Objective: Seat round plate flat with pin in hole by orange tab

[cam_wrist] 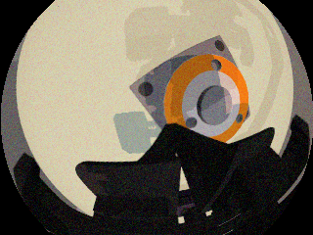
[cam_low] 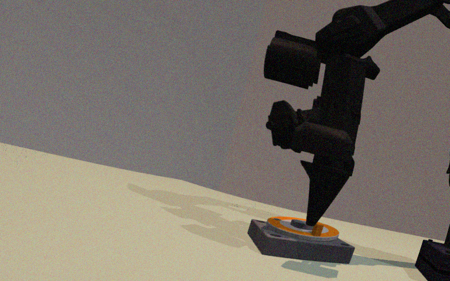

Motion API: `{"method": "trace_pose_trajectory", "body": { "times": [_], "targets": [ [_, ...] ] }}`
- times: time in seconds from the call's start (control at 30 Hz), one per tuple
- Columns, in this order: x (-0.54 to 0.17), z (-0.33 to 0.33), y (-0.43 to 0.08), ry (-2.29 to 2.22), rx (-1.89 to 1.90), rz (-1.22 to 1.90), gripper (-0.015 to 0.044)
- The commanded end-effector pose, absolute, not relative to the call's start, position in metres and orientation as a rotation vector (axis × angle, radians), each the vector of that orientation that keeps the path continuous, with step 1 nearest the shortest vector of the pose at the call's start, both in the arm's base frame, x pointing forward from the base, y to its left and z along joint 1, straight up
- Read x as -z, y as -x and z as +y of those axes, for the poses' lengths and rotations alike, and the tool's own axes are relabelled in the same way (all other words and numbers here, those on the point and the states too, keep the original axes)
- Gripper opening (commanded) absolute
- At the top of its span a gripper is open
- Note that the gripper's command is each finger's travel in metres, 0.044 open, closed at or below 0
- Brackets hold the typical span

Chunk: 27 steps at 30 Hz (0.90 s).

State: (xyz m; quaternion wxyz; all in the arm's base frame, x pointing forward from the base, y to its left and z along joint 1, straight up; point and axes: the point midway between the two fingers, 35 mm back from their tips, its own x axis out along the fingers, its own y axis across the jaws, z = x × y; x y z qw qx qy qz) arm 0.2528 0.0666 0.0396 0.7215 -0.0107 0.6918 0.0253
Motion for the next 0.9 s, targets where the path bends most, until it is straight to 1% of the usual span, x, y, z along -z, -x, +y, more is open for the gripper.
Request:
{"method": "trace_pose_trajectory", "body": {
  "times": [0.0, 0.87],
  "targets": [
    [-0.037, 0.063, -0.245, 0.03, -0.05, 1.546, 0.0],
    [-0.036, 0.053, -0.231, 0.03, -0.049, 1.548, 0.0]
  ]
}}
